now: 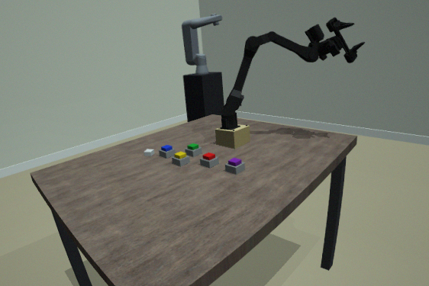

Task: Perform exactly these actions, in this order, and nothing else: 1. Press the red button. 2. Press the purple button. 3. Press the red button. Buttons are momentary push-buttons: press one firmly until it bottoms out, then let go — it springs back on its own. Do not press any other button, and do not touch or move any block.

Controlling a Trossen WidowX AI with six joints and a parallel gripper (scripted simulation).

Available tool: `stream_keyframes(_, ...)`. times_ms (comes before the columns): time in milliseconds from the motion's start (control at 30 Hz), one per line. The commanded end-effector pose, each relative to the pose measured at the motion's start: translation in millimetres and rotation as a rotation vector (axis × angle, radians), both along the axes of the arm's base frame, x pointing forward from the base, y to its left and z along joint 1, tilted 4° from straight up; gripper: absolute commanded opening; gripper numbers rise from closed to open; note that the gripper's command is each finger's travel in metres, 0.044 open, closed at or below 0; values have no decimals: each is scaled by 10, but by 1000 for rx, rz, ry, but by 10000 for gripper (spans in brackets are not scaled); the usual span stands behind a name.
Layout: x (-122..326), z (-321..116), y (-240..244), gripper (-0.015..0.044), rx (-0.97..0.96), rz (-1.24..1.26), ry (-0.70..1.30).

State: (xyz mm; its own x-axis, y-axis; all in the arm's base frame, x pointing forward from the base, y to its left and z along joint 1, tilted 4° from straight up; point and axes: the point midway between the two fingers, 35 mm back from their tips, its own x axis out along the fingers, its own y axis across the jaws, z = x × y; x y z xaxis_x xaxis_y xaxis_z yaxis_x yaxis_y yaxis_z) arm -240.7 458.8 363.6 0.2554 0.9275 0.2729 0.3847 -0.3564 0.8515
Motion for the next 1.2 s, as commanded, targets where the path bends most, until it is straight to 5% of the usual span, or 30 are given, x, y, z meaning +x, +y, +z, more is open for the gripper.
stream_keyframes(0, 21, -4, 7, 400, -6, -7, -14)
stream_keyframes(333, 1738, -556, 606, 400, -445, -260, -551)
stream_keyframes(567, 3242, -1181, 407, 400, -904, -322, -797)
stream_keyframes(900, 4817, -2098, -1005, 400, -1568, -137, -821)
stream_keyframes(1167, 5073, -2635, -2644, 400, -1906, 230, -537)
